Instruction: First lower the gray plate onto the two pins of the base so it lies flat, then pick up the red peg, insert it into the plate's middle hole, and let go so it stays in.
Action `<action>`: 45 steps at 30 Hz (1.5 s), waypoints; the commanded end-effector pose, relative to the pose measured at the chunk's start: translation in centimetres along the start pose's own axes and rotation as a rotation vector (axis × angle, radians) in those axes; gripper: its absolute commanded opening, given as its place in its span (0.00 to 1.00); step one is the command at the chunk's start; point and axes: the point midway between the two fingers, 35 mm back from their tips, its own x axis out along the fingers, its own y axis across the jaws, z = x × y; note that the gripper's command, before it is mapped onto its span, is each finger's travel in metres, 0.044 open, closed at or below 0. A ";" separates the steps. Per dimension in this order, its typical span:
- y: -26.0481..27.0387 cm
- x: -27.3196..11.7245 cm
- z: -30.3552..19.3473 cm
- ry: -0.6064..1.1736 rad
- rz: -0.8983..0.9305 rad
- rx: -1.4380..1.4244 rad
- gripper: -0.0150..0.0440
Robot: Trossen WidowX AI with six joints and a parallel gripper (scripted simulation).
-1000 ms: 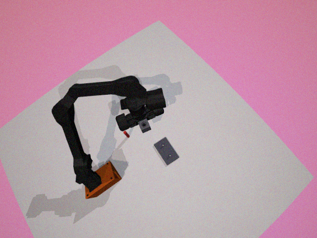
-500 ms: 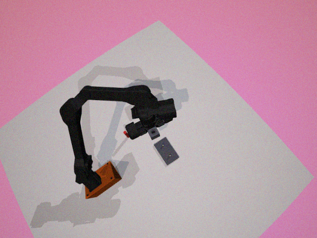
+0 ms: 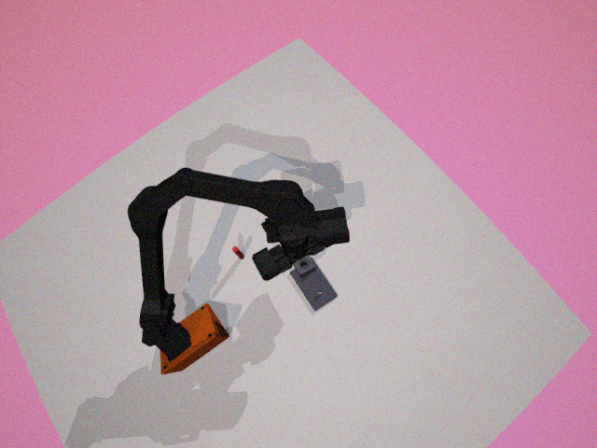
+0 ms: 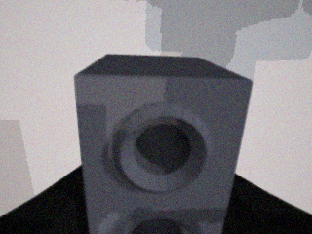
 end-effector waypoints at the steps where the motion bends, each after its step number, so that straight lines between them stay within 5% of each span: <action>1: -0.1 0.7 -1.2 0.003 0.006 -0.011 0.25; 19: -0.5 3.6 -6.0 0.003 0.006 -0.067 0.25; 45: -0.4 4.4 -6.2 0.003 0.006 -0.068 0.25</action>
